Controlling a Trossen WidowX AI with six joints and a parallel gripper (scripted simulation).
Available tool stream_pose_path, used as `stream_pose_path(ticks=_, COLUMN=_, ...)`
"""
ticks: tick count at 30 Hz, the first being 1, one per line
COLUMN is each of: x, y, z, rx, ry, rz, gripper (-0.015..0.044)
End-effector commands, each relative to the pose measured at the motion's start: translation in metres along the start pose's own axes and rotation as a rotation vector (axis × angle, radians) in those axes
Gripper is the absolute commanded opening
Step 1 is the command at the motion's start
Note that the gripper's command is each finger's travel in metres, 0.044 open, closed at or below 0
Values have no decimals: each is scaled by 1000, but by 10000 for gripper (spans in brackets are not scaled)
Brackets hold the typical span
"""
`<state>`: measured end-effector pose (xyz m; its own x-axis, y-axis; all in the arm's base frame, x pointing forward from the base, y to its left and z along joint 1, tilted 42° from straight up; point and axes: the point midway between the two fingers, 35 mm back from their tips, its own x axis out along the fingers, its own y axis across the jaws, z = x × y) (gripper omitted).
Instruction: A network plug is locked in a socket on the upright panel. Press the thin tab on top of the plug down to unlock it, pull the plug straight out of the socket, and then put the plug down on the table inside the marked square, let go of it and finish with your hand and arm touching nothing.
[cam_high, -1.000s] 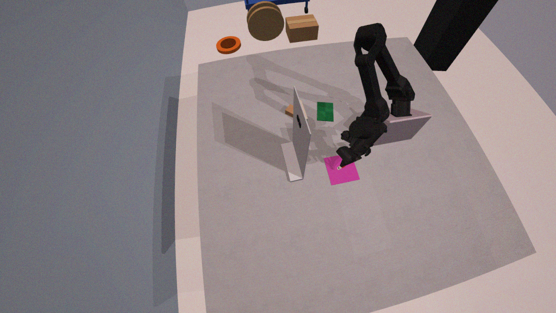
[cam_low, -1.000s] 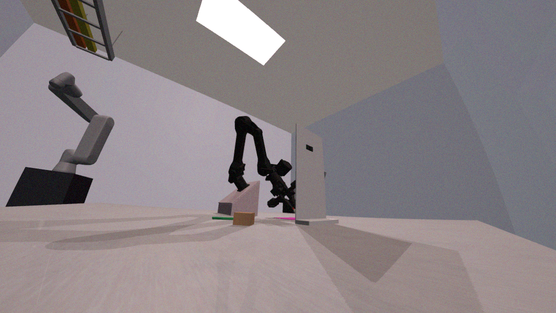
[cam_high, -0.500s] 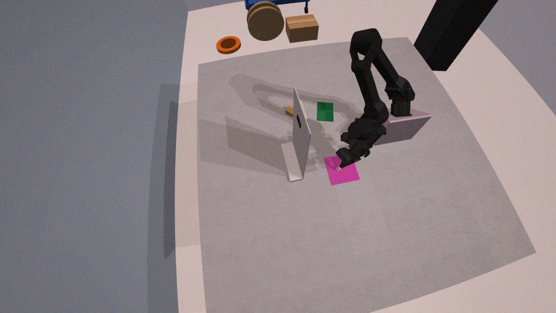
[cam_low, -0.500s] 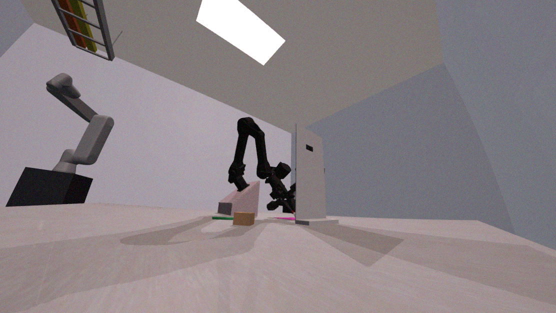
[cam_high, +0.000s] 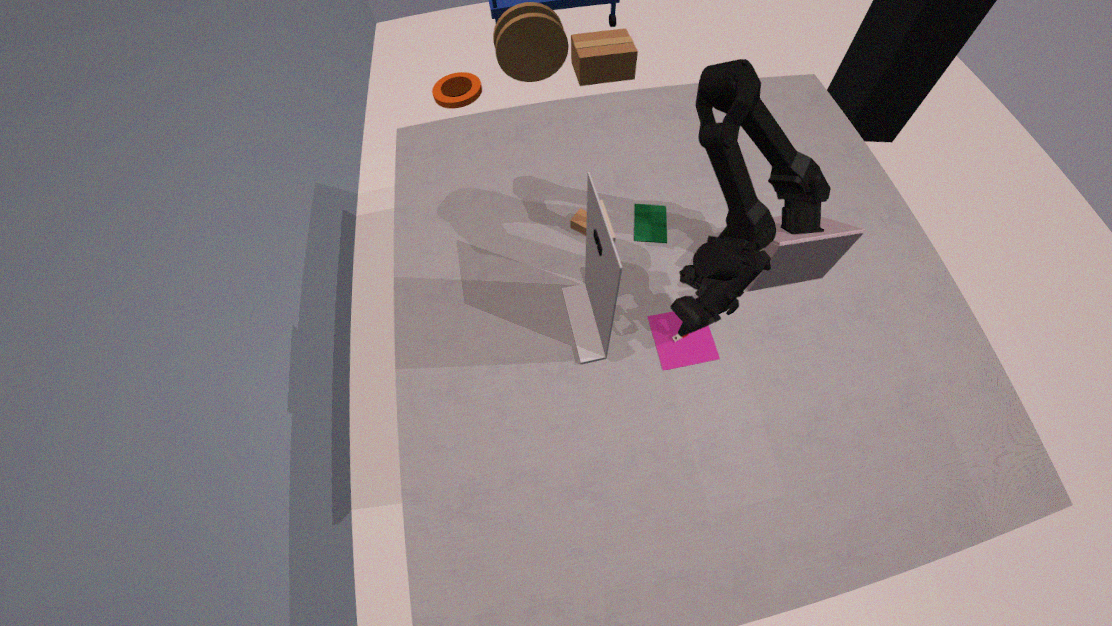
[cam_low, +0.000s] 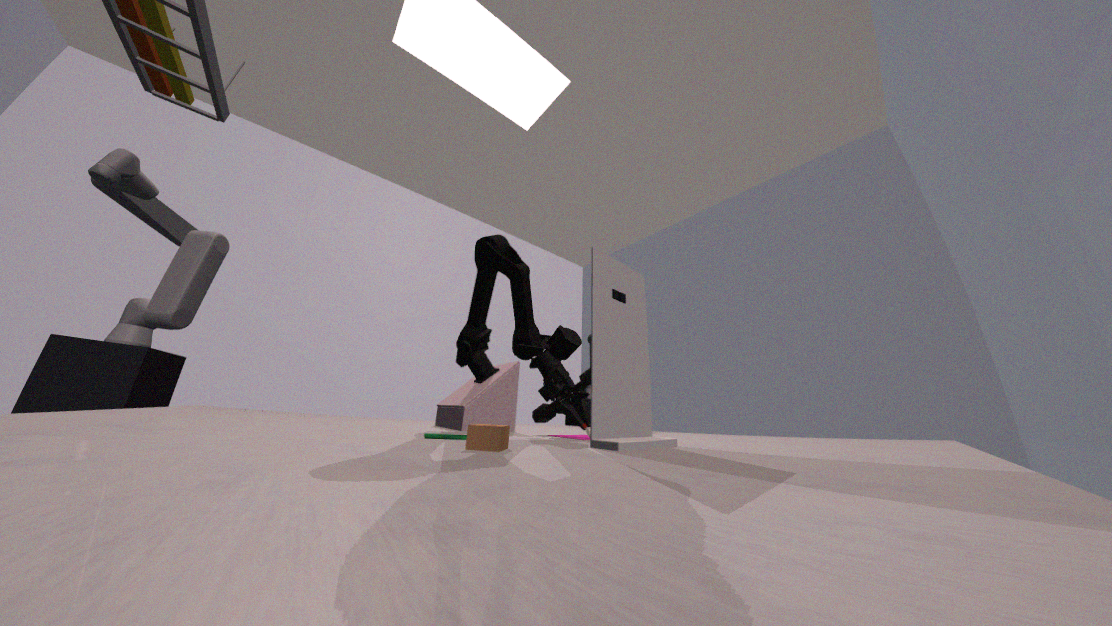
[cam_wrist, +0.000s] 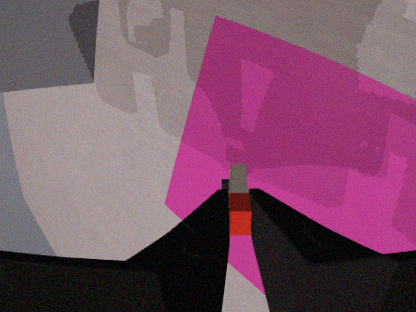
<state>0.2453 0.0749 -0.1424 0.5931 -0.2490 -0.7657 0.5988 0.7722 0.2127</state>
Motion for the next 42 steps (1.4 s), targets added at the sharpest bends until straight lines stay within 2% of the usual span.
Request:
stream_pose_path(ticks=1, x=0, y=0, z=0, rx=0, ry=0, rz=0, gripper=0)
stream_pose_path(ticks=6, x=0, y=0, z=0, rx=0, ry=0, rz=0, gripper=0)
stream_pose_path(ticks=12, x=0, y=0, z=0, rx=0, ry=0, rz=0, gripper=156)
stream_pose_path(ticks=42, x=-25, y=0, z=-3, rx=-2, ry=6, rz=-2, gripper=156)
